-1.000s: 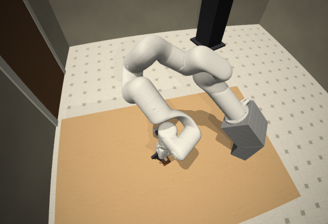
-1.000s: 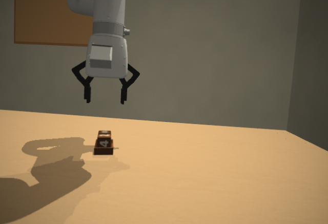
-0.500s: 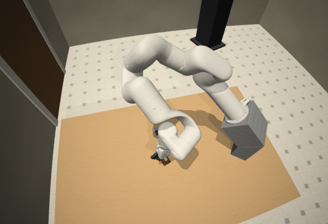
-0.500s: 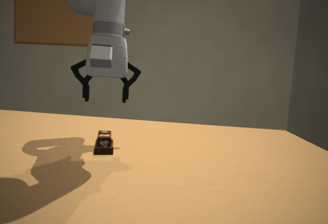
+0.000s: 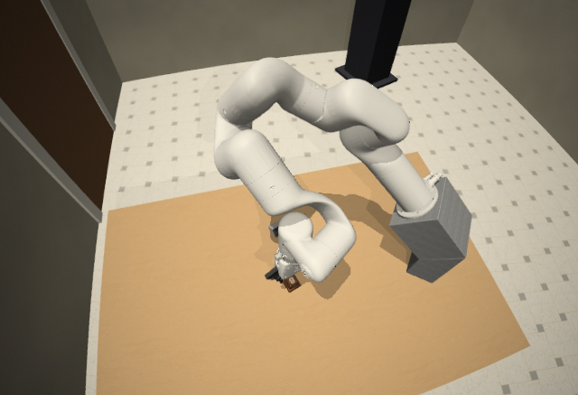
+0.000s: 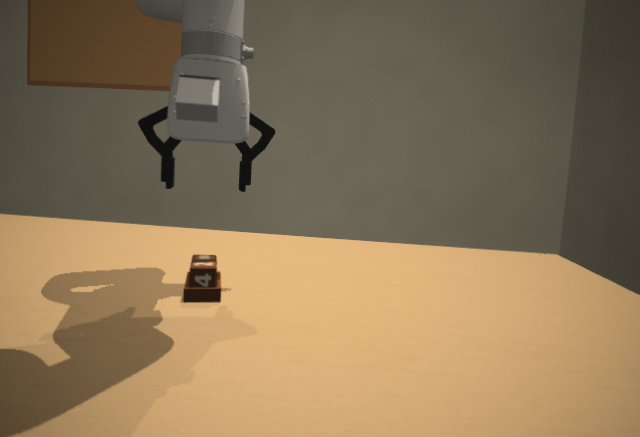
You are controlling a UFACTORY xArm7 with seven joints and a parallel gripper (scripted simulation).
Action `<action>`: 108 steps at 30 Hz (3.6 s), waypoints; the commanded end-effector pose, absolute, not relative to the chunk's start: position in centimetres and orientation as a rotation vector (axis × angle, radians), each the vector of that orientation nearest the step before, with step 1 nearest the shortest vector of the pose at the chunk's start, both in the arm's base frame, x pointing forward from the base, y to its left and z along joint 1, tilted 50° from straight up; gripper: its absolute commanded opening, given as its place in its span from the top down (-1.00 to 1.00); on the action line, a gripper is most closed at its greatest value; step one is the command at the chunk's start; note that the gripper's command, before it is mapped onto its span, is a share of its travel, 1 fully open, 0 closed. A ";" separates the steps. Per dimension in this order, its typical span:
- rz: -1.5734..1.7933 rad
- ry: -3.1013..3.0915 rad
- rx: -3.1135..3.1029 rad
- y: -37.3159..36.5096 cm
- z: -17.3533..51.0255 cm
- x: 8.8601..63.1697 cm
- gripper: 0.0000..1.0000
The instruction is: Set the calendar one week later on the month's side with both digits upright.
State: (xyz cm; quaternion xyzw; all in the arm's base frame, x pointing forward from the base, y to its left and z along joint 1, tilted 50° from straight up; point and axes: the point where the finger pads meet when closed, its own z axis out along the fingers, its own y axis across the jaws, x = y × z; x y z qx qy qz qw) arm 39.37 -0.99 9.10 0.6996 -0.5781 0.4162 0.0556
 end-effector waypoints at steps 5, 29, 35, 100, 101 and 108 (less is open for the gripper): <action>1.264 -1.754 2.126 0.6 10.9 38.0 -1.00; 1.264 -1.754 2.126 2.4 12.9 36.4 -1.00; 1.264 -1.754 2.126 2.4 12.9 36.4 -1.00; 1.264 -1.754 2.126 2.4 12.9 36.4 -1.00; 1.264 -1.754 2.126 2.4 12.9 36.4 -1.00; 1.264 -1.754 2.126 2.4 12.9 36.4 -1.00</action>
